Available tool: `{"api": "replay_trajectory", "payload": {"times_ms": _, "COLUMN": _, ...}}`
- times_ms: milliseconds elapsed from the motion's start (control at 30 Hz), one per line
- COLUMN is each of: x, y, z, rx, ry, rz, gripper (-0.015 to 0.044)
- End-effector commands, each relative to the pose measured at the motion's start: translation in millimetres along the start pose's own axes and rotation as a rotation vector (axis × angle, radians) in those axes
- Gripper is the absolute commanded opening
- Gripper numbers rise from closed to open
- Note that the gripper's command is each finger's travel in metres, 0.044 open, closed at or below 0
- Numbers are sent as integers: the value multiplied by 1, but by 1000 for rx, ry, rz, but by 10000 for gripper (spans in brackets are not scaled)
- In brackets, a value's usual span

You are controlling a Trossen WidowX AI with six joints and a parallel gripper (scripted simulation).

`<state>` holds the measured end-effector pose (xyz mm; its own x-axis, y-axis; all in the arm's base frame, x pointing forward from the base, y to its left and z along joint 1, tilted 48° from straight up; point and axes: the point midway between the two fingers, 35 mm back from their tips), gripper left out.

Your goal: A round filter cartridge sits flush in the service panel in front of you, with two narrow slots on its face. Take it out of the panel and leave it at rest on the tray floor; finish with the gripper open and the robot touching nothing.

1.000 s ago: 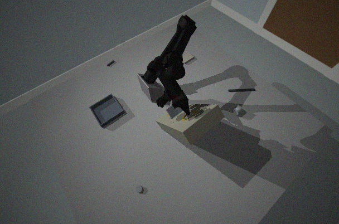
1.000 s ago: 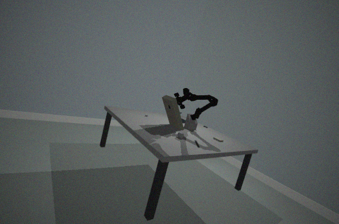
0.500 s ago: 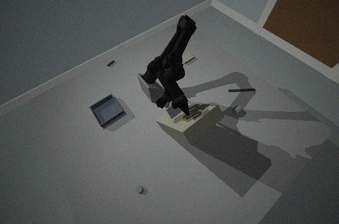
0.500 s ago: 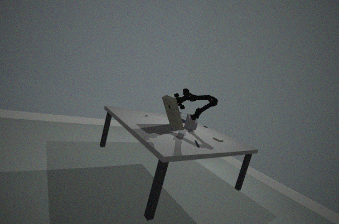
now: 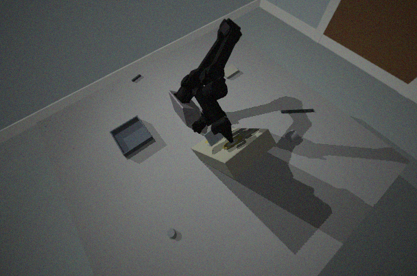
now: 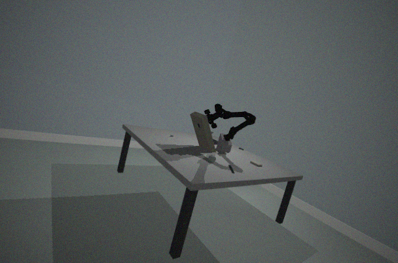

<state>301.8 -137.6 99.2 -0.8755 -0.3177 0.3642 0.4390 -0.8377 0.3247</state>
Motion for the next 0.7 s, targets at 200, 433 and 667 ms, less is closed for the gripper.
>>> {"api": "replay_trajectory", "payload": {"times_ms": 200, "x": 0, "y": 2, "z": 1, "rx": -2, "ry": -2, "rz": -2, "gripper": 91}}
{"api": "replay_trajectory", "payload": {"times_ms": 433, "x": -3, "y": 2, "z": 1, "rx": -2, "ry": -2, "rz": -3, "gripper": 91}}
{"api": "replay_trajectory", "payload": {"times_ms": 667, "x": -3, "y": 1, "z": 0, "rx": -2, "ry": -2, "rz": -3, "gripper": 91}}
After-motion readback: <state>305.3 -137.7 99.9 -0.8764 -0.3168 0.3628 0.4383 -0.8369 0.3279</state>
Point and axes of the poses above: the point midway between the two fingers, 35 mm back from their tips, its own x axis back along the fingers, its own y axis across the jaws, z = x × y, and after that the axes turned 5 degrees about x, right-handed
